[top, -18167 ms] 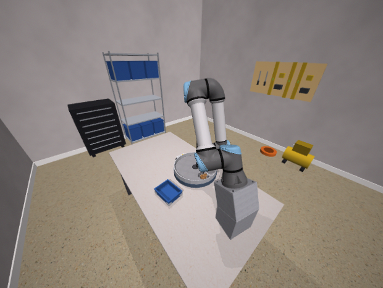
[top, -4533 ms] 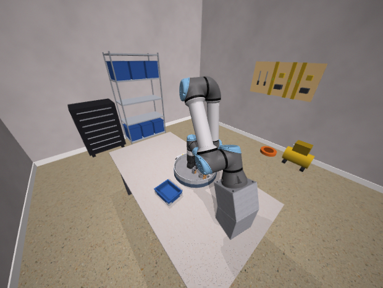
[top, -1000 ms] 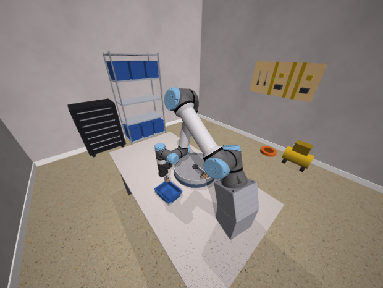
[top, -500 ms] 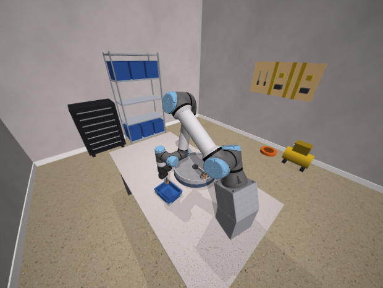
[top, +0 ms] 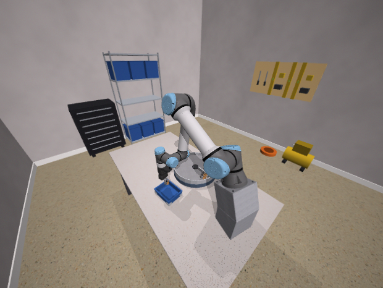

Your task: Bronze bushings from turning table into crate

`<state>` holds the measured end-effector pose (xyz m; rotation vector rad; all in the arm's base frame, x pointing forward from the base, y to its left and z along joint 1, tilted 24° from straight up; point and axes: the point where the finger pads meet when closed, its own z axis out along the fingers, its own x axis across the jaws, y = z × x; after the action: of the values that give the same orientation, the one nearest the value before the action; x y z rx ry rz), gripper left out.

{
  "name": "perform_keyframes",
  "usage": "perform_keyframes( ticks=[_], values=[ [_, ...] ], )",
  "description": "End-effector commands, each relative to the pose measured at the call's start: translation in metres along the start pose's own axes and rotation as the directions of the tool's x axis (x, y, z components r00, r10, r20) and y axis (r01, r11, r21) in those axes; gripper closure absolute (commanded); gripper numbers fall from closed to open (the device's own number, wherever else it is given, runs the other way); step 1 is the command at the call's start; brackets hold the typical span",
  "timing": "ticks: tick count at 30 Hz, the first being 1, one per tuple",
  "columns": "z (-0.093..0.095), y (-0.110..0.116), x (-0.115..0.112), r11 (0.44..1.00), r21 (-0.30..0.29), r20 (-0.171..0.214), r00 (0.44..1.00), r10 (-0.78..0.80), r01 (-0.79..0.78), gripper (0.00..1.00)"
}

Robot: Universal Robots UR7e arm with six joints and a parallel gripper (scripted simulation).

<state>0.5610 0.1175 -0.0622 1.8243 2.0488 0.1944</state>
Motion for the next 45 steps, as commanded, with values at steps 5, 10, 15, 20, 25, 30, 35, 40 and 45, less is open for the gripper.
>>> perform_keyframes(
  ticks=[5, 10, 15, 20, 25, 30, 35, 40, 45],
  values=[
    [0.001, 0.001, 0.000, 1.000, -0.002, 0.000, 1.000, 0.000, 0.000, 1.00],
    [0.001, 0.001, 0.000, 1.000, -0.002, 0.000, 1.000, 0.000, 0.000, 1.00],
    [0.007, 0.001, 0.000, 1.000, -0.002, 0.000, 1.000, 0.000, 0.000, 1.00],
    [0.009, 0.001, 0.000, 1.000, -0.002, 0.000, 1.000, 0.000, 0.000, 1.00],
    [0.009, 0.001, 0.000, 1.000, -0.002, 0.000, 1.000, 0.000, 0.000, 1.00],
    [0.012, 0.001, 0.000, 1.000, -0.002, 0.000, 1.000, 0.000, 0.000, 1.00],
    [0.017, 0.001, 0.000, 1.000, -0.002, 0.000, 1.000, 0.000, 0.000, 1.00],
    [0.017, 0.001, 0.000, 1.000, -0.002, 0.000, 1.000, 0.000, 0.000, 1.00],
    [0.017, 0.001, 0.000, 1.000, -0.002, 0.000, 1.000, 0.000, 0.000, 1.00]
  ],
)
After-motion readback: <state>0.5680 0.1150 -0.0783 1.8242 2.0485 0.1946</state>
